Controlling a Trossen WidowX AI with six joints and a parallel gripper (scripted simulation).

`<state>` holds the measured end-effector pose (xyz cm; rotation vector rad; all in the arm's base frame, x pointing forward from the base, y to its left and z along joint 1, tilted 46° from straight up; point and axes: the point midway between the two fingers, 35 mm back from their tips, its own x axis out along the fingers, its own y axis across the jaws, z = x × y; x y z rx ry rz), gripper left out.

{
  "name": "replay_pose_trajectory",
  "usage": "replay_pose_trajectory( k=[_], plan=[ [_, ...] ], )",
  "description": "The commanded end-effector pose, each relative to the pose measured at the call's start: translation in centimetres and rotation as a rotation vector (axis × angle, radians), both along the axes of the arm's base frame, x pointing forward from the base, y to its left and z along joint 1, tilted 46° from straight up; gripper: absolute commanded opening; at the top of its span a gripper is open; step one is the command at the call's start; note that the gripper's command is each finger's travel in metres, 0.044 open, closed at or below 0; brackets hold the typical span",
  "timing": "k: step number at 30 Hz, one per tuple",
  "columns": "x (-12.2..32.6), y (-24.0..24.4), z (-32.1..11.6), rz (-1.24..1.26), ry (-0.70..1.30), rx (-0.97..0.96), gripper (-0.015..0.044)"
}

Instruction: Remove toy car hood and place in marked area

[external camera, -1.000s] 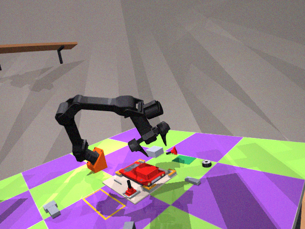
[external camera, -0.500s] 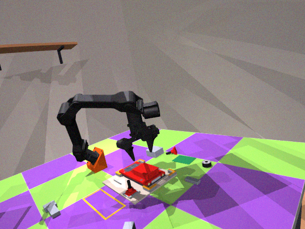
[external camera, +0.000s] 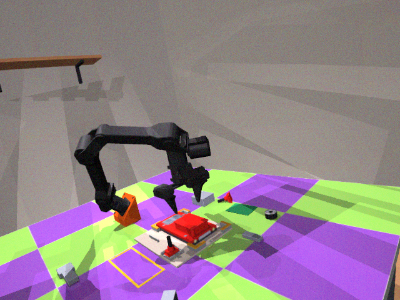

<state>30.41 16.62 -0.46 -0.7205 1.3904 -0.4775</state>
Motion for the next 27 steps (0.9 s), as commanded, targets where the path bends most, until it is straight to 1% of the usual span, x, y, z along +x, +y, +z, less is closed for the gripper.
replay_pose_trajectory(
  k=[1,27],
  plan=[
    [0.1,-0.2,-0.2,0.005,-0.001,-0.004,0.044],
    [0.4,-1.4,-1.5,0.005,-0.002,-0.004,0.044]
  ],
)
